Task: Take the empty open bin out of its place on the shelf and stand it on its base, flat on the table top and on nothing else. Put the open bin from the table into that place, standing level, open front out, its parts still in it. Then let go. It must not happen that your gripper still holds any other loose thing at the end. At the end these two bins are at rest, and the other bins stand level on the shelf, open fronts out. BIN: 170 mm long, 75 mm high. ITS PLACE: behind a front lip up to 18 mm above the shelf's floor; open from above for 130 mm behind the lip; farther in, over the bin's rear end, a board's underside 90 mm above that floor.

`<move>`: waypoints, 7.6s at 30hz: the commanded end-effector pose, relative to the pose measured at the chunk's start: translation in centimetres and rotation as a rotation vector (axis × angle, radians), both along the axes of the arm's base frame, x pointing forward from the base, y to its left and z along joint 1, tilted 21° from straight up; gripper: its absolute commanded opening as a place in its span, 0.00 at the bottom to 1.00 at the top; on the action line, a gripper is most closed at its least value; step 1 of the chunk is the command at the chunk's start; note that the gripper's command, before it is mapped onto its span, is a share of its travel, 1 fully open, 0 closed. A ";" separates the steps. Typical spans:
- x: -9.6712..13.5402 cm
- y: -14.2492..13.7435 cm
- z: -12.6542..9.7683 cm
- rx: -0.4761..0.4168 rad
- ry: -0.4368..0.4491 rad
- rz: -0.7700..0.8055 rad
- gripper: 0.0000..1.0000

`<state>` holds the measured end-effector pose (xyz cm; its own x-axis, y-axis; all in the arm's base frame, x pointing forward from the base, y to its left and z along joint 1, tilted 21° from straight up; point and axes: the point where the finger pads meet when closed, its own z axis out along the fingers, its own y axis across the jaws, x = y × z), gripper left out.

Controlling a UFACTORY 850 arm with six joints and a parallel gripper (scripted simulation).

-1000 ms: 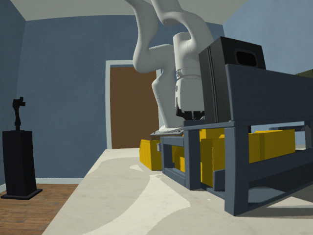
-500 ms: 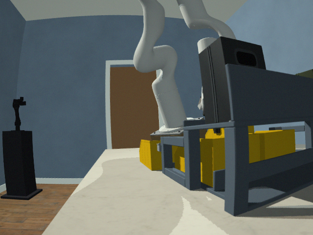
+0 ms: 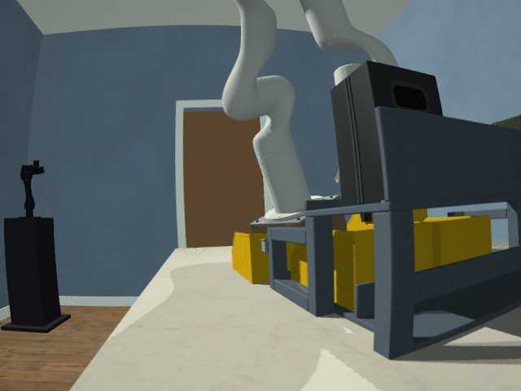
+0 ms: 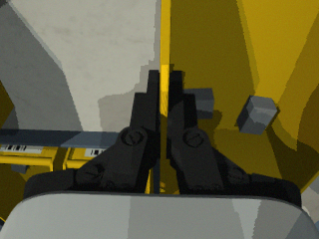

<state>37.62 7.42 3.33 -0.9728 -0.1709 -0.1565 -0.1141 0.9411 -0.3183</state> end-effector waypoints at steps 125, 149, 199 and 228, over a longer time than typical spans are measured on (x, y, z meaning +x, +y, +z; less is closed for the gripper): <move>5.5 1.5 2.3 -0.032 0.278 -0.094 0.00; 7.5 1.9 2.6 -0.032 0.278 -0.094 0.00; 12.4 2.7 3.4 -0.032 0.278 -0.094 0.00; 13.8 2.9 3.6 -0.032 0.278 -0.094 0.00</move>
<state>51.21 10.28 6.80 -0.9892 -0.0783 0.1237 -0.1141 0.9416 -0.3167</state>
